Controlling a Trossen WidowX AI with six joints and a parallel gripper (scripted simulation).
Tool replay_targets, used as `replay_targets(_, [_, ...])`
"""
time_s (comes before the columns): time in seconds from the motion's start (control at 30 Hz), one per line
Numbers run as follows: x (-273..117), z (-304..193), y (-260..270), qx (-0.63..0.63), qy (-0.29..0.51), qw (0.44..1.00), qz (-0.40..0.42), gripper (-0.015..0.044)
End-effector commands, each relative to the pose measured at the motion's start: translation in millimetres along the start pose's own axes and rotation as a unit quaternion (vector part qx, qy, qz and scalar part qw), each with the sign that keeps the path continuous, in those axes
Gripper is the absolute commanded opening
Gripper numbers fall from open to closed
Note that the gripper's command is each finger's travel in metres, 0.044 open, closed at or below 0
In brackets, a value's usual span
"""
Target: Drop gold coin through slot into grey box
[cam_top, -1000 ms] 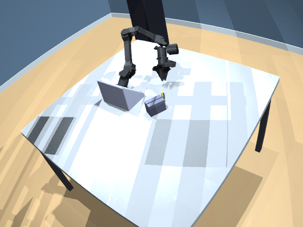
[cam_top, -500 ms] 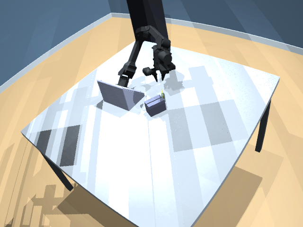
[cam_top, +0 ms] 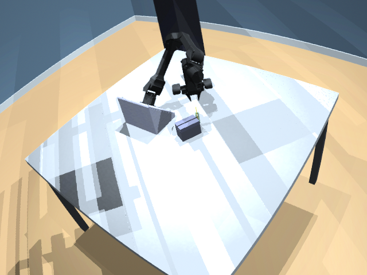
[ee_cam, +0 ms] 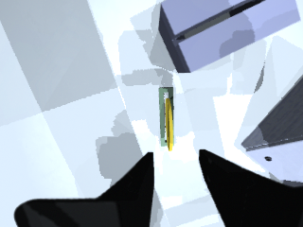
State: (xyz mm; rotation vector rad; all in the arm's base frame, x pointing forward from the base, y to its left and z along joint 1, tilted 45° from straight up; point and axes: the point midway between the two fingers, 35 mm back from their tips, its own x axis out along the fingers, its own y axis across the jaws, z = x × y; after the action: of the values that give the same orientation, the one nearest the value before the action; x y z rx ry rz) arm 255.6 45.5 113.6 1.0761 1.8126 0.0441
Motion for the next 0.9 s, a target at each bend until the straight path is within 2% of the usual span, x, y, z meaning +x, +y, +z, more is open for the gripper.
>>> replay_targets(0.0, [16, -3, -1, 0.005, 0.006, 1.000, 0.000, 0.0161])
replay_targets(0.87, [59, -1, 0, 0.004, 0.004, 1.000, -0.001, 0.0161])
